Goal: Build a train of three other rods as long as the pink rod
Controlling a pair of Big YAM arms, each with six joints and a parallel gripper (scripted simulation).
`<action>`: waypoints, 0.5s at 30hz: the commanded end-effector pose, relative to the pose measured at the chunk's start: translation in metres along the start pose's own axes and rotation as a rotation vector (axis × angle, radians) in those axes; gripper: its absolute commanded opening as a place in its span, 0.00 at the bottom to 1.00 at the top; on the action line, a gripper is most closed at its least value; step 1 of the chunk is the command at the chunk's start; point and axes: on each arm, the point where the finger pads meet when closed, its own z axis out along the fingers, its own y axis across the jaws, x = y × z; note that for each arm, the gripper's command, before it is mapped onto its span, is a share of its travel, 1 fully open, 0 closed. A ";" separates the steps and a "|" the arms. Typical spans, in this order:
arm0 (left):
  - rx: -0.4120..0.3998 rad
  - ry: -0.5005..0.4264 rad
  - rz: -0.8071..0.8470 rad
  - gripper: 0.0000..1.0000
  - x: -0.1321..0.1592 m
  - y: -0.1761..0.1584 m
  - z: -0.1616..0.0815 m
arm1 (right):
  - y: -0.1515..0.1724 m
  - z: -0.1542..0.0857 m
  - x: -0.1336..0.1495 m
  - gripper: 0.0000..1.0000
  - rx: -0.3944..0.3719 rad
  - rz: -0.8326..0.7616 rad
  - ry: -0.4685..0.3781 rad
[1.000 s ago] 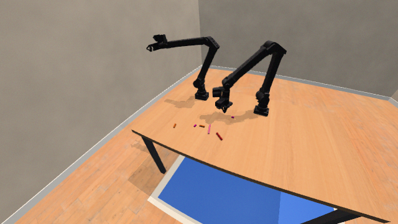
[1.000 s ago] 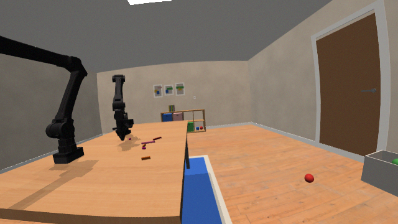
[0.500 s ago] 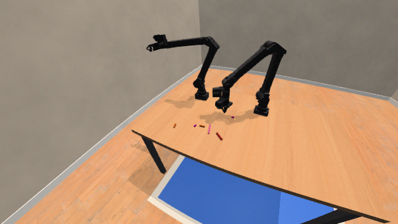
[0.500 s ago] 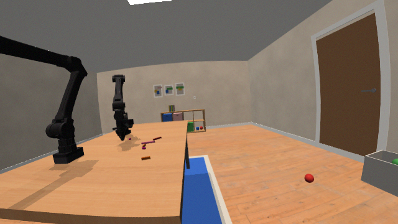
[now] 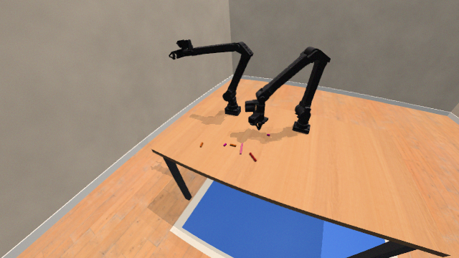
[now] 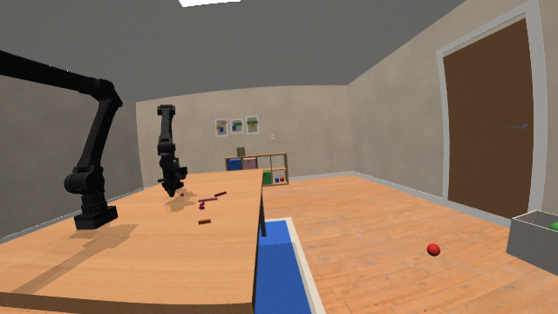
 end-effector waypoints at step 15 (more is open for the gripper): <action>0.000 -0.004 -0.003 0.04 -0.001 -0.004 0.004 | -0.004 -0.007 -0.045 1.00 0.009 0.008 -0.071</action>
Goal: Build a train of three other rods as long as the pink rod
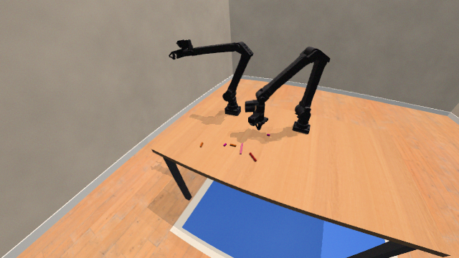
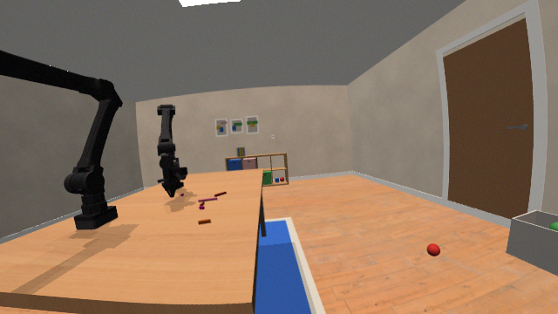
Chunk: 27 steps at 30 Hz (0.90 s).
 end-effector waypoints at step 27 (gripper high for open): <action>0.009 -0.012 -0.003 0.04 -0.003 -0.006 0.013 | -0.004 -0.007 -0.045 1.00 0.009 0.008 -0.071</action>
